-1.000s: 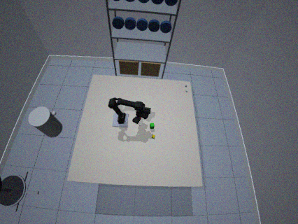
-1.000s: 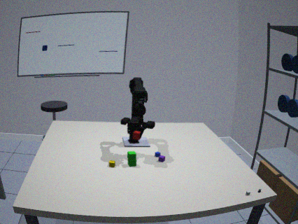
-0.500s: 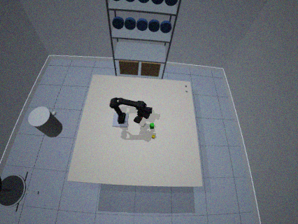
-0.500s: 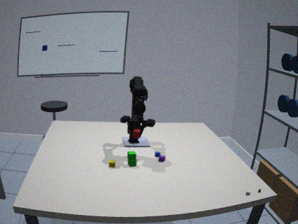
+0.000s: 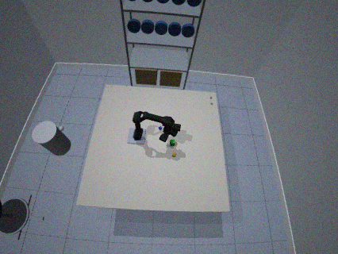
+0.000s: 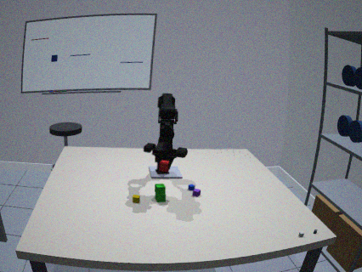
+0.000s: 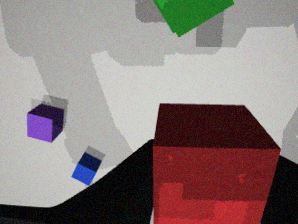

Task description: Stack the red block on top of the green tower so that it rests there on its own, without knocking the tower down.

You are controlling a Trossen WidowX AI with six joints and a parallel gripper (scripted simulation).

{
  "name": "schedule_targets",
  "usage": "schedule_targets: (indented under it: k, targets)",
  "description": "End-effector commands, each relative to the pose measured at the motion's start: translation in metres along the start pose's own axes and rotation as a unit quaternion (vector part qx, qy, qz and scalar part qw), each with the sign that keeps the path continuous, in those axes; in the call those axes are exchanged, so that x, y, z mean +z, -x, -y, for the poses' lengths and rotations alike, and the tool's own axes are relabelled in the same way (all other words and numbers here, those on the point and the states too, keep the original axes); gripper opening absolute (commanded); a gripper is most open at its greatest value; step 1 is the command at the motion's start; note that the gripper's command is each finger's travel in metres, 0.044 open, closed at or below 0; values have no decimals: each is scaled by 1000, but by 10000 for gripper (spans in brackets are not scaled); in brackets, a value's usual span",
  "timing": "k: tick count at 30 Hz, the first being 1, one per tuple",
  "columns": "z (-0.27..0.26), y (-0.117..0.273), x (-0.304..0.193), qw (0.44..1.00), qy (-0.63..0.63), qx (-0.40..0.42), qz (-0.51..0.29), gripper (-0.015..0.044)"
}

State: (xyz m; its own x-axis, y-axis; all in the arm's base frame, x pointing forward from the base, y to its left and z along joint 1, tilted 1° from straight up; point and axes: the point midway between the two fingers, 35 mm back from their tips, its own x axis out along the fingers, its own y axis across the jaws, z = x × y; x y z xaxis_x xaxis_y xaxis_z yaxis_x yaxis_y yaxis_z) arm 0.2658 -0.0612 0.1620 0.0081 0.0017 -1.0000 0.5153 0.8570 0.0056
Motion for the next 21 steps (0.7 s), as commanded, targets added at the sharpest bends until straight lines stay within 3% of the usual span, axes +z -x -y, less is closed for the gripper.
schedule_targets:
  k: [1, 12, 21]
  targets:
    - [-1, 2, 18, 1000, 0, 3, 6, 0]
    - [-1, -5, 66, 1000, 0, 3, 8, 0]
    - [-3, -17, 70, 1000, 0, 3, 8, 0]
